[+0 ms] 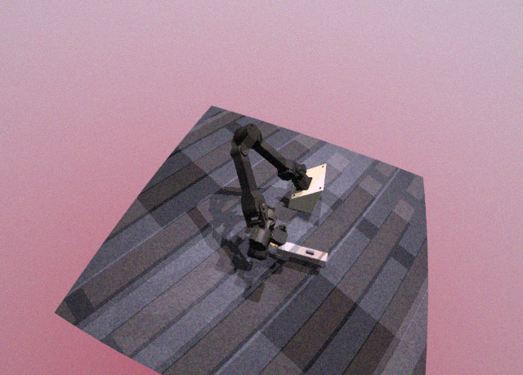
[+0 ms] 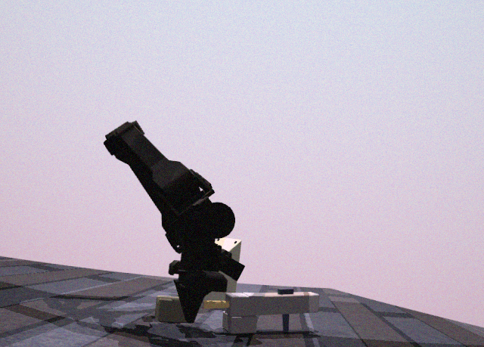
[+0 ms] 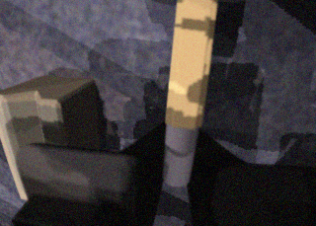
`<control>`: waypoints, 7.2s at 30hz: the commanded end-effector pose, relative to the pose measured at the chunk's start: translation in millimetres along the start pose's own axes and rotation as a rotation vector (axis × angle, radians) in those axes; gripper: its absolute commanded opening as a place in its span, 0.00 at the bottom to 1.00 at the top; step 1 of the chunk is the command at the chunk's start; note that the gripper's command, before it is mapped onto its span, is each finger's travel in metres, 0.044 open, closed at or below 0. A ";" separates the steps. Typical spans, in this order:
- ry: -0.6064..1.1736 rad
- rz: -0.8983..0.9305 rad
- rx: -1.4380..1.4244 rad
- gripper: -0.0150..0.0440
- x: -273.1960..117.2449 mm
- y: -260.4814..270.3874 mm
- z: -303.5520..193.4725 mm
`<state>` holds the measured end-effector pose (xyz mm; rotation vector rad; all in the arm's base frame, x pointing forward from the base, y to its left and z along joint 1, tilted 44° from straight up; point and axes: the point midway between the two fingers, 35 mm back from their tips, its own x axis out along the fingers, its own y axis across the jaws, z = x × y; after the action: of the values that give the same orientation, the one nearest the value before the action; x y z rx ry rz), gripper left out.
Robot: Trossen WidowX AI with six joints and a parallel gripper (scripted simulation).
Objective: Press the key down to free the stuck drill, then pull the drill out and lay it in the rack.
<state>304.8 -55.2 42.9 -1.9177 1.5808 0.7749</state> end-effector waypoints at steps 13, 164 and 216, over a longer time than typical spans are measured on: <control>0.001 -0.005 0.002 0.83 0.3 -0.1 1.2; 0.001 -0.011 0.004 1.00 5.1 -0.5 17.6; 0.001 -0.011 0.004 1.00 5.1 -0.5 17.6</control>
<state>305.9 -46.1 30.0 -1.9275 1.5649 0.7601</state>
